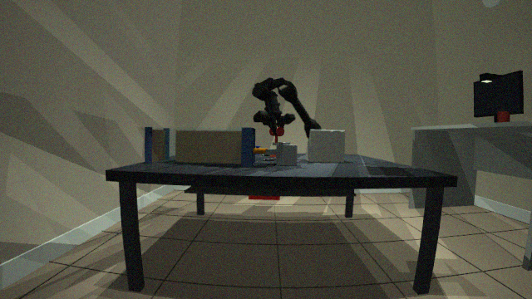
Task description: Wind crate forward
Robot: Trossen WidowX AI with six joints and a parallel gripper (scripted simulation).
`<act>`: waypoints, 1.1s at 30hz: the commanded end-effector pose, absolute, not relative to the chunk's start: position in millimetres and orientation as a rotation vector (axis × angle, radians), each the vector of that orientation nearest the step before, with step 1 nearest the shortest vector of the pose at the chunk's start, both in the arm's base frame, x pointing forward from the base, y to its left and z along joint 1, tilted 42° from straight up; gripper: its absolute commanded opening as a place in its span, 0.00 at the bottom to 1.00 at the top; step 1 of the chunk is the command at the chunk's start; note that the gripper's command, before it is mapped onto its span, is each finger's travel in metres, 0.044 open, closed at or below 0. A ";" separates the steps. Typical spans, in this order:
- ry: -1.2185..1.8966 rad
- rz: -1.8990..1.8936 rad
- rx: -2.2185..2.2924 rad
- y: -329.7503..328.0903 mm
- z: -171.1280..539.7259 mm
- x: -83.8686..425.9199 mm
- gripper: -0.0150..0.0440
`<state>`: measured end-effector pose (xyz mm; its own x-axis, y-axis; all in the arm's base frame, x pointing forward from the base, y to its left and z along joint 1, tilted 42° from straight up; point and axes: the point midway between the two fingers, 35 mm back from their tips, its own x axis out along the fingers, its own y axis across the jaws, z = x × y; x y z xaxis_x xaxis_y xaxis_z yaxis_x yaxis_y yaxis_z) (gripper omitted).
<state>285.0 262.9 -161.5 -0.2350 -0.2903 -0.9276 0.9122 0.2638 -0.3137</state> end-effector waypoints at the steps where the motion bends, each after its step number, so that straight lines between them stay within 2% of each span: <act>1: 1.388 -1.277 0.622 275.2 -167.6 260.4 0.25; 33: 1.392 -1.278 0.620 282.8 -167.8 209.6 0.25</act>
<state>236.0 281.7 -169.5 -0.2281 -0.2668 -0.9364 0.9127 0.2763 -0.3010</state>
